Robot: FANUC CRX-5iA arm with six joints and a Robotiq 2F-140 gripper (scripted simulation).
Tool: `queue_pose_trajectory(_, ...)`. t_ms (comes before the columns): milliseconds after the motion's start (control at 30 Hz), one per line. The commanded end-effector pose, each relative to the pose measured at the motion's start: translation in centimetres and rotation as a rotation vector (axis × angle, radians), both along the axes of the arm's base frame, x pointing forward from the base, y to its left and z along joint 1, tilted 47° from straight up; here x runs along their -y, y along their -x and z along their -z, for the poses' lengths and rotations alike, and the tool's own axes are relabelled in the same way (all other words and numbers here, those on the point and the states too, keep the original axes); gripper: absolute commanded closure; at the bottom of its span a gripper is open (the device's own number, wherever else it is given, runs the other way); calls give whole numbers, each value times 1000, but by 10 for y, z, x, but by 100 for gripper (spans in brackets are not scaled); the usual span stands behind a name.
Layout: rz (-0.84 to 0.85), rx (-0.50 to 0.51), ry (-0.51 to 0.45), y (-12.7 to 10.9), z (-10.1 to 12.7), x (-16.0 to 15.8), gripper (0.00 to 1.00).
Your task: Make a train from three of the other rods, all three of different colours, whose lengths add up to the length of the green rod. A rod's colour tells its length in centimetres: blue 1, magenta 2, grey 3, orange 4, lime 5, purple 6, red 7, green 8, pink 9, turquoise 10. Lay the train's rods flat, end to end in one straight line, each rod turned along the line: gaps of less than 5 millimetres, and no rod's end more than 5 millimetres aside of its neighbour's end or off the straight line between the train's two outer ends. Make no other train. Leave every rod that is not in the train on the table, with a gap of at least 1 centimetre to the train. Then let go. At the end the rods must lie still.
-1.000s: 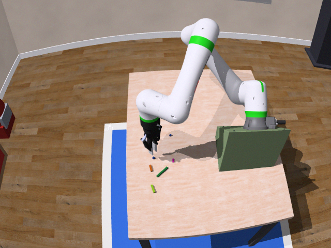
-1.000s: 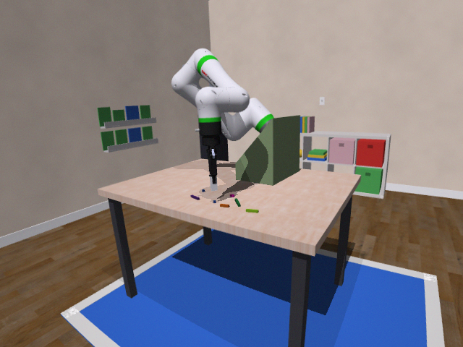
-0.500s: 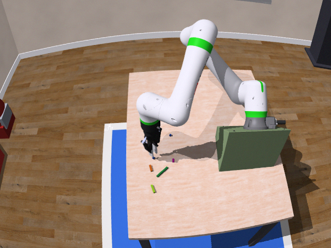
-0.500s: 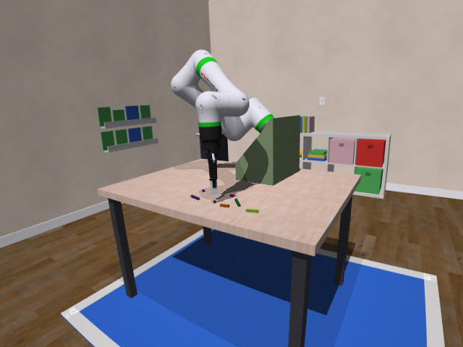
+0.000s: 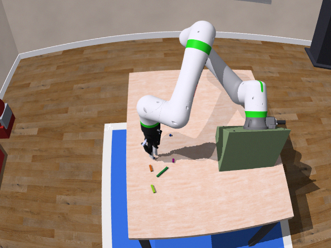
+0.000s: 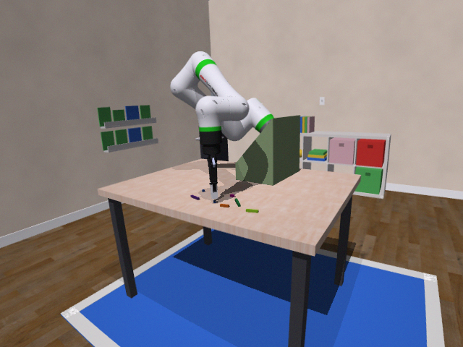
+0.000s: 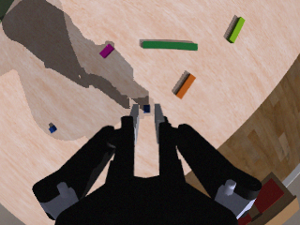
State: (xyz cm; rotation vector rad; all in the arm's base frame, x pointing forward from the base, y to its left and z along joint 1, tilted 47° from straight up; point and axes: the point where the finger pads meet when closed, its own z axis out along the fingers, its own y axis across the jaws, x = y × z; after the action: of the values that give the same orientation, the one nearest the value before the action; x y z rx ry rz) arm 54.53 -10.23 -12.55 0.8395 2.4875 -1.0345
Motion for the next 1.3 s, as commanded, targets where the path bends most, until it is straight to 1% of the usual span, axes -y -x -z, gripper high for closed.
queue_pose_trajectory(0, 0, 0, 0, 0, 2, 2, 85)
queue_pose_trajectory(1267, 0, 0, 0, -1, 5, 6, 85)
